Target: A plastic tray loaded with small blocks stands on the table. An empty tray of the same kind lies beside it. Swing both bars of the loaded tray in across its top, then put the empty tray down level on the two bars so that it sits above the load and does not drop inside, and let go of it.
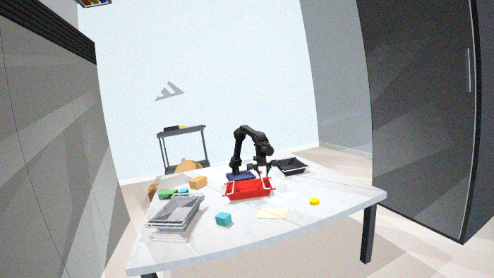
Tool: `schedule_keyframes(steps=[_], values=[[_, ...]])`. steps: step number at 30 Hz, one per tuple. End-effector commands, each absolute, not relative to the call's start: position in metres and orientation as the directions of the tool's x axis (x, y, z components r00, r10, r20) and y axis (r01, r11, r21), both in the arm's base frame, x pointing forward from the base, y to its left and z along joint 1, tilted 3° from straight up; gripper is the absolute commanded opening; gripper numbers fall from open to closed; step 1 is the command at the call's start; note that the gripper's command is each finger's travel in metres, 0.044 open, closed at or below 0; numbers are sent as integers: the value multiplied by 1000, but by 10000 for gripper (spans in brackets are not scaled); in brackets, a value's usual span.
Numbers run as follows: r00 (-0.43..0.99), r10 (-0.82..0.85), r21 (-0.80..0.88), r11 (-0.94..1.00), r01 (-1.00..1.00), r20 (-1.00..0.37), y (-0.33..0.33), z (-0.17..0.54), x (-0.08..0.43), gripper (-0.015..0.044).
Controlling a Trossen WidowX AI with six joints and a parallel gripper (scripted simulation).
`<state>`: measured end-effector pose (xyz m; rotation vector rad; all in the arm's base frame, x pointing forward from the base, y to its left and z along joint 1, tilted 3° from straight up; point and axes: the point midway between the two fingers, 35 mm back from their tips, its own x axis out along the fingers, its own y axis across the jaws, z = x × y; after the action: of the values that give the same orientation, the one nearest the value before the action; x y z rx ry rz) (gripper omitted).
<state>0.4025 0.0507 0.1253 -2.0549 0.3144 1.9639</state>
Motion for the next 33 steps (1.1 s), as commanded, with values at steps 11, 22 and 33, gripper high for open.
schedule_keyframes(steps=[11, 22, 33], values=[[77, 41, -75, -856, -512, -996, 72, 174, 394, 440], [65, 50, -75, -253, -965, -997, 161, 164, 349, 440], [59, 54, -50, 148, -988, -997, 201, 158, 317, 440]])
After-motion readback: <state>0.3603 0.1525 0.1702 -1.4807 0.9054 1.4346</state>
